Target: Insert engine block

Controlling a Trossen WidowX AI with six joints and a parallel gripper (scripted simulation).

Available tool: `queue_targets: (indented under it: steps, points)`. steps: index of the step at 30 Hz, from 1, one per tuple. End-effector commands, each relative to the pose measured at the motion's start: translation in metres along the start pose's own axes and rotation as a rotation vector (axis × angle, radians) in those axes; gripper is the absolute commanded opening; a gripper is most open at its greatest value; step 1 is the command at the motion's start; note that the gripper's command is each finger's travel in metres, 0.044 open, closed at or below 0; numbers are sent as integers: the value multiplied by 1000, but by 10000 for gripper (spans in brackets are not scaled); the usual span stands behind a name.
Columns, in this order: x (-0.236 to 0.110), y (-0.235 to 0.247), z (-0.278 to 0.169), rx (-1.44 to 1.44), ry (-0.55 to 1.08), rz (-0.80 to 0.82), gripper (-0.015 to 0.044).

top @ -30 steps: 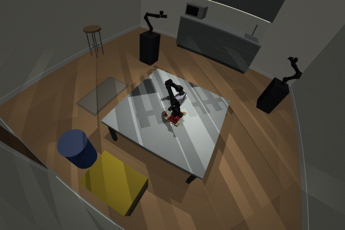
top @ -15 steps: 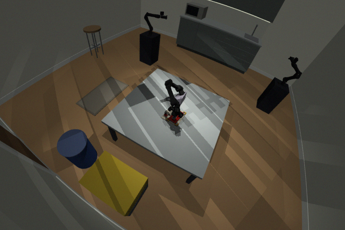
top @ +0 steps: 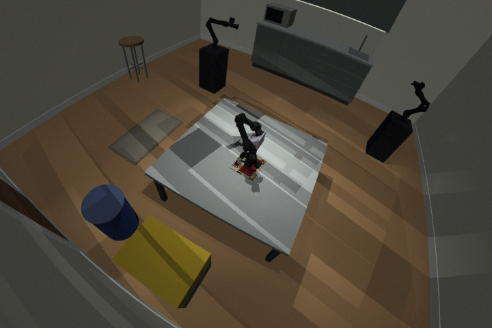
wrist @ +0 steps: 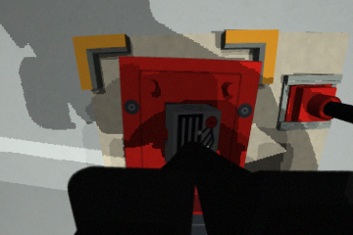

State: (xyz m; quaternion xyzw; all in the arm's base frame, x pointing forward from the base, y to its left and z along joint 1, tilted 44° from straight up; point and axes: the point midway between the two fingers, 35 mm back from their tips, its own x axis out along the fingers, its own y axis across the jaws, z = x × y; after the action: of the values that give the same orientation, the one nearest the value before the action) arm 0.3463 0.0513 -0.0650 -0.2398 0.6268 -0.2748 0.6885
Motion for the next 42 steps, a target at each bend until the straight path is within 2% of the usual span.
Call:
queue_targets:
  steps: [1,27,39,42]
  points:
    - [1,0,0,-4,0,-2,0]
    - [-4,3,0,-4,0,-2,0]
    - [-4,3,0,-4,0,-2,310]
    - [-4,3,0,-4,0,-2,310]
